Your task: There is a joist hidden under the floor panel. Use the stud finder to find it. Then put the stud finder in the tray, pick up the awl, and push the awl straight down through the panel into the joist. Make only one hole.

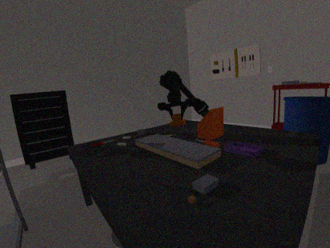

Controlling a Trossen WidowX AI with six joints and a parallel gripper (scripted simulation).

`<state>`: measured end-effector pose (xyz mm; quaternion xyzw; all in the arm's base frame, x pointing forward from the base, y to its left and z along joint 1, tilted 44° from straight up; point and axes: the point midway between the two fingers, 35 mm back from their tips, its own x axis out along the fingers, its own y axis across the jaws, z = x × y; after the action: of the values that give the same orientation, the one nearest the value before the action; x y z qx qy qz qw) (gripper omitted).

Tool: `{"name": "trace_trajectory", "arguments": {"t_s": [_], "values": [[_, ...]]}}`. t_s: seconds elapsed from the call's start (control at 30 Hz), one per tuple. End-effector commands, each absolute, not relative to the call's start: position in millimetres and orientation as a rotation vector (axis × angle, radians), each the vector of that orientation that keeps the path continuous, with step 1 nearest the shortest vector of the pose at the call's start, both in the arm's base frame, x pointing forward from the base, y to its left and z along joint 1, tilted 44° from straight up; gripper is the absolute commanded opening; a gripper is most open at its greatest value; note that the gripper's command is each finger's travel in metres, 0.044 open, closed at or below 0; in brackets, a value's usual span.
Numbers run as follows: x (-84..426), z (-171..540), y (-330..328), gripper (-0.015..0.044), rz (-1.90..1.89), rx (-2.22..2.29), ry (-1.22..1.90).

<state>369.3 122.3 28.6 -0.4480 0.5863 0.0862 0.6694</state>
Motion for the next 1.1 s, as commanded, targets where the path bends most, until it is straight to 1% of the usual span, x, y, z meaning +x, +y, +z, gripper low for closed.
{"name": "trace_trajectory", "arguments": {"t_s": [0.0,0.27,0.57,0.83,1.07], "values": [[359,8,157,0.0,0.297,-1.059,1.318],[322,-42,206,0.0,0.472,-1.174,1.354],[268,-96,246,0.0,0.654,-1.311,1.392],[212,-143,267,0.0,0.802,-1.44,1.424],[161,-181,272,0.0,0.919,-1.559,1.451]]}}
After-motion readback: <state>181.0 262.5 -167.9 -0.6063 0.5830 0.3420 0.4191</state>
